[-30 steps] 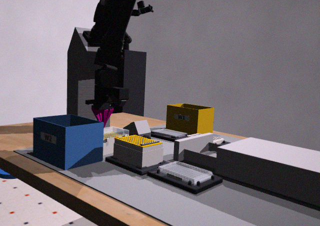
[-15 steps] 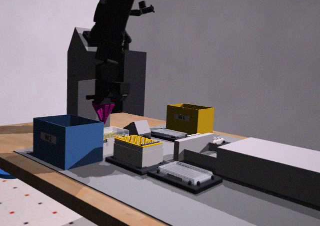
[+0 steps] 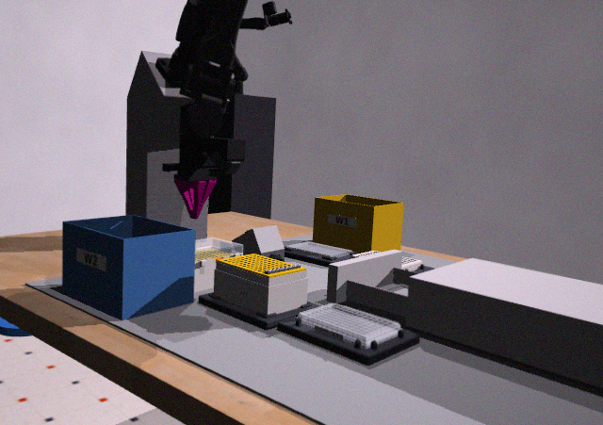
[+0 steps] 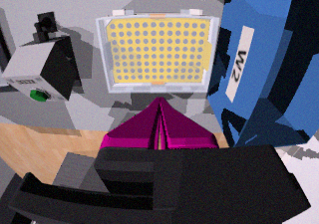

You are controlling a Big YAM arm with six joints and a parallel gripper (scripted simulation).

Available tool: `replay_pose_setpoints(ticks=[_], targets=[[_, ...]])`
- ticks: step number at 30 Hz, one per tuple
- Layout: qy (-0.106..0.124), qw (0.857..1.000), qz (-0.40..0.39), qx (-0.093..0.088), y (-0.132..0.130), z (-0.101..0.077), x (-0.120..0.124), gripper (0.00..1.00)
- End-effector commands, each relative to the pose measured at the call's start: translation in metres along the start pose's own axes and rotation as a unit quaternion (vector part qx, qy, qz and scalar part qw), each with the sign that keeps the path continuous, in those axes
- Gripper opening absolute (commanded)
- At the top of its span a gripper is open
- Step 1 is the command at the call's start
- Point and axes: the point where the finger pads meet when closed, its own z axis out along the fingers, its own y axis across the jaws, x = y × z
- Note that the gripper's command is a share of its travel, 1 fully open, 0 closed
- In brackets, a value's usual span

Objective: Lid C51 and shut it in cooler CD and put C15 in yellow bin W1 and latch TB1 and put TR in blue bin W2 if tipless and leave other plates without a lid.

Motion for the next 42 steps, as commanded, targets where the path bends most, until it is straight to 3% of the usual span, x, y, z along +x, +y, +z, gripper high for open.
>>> replay_pose_setpoints(ticks=[1, 18, 23, 42], targets=[[0.005, 1.000, -0.001, 0.001, 0.001, -0.012, 0.009, 0.00], [0.003, 1.000, -0.002, 0.002, -0.001, -0.041, 0.006, 0.00], [0.012, 1.000, -0.003, -0.007, 0.006, -0.035, 0.012, 0.00], [0.010, 1.000, -0.004, -0.005, 0.005, -0.036, 0.010, 0.00]])
